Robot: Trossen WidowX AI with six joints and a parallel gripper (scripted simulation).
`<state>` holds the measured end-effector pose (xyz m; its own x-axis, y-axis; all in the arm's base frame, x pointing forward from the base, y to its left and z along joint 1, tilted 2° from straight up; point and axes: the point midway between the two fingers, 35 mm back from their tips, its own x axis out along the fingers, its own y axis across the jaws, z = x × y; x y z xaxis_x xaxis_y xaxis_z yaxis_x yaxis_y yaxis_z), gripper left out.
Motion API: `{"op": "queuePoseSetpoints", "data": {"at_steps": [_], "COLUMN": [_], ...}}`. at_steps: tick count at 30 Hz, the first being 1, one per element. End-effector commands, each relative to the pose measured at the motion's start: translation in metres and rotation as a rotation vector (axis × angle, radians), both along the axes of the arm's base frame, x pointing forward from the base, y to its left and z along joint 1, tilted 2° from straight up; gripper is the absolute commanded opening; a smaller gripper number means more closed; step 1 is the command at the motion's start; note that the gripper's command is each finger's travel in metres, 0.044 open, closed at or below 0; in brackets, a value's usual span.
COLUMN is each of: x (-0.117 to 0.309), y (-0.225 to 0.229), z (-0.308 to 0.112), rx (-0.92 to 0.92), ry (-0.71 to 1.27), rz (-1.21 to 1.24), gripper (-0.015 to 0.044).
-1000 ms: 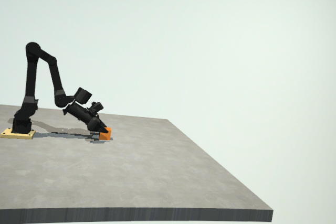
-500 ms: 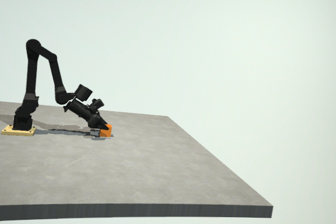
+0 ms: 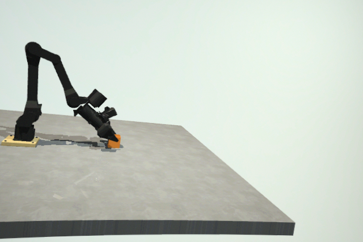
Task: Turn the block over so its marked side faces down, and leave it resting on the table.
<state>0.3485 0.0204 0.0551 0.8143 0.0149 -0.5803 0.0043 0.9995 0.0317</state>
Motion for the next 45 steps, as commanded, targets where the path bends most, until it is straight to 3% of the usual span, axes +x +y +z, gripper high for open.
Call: {"op": "queuePoseSetpoints", "data": {"at_steps": [1, 9, 17, 33, 39, 45], "x": [0.005, -0.027, -0.028, 0.009, 0.011, 0.012], "y": [0.000, -0.003, -0.003, -0.004, -0.005, -0.003], "z": [0.019, 0.069, 0.070, 0.093, 0.092, 0.059], "rx": [0.003, 0.009, 0.010, 0.008, 0.010, 0.011], "ry": [0.103, 0.391, 0.397, 0.866, 0.913, 0.913], "rz": [0.006, 0.014, 0.015, 0.033, 0.033, 0.033], "gripper": [0.0440, 0.0440, 0.0440, 0.0440, 0.0440, 0.0440]}}
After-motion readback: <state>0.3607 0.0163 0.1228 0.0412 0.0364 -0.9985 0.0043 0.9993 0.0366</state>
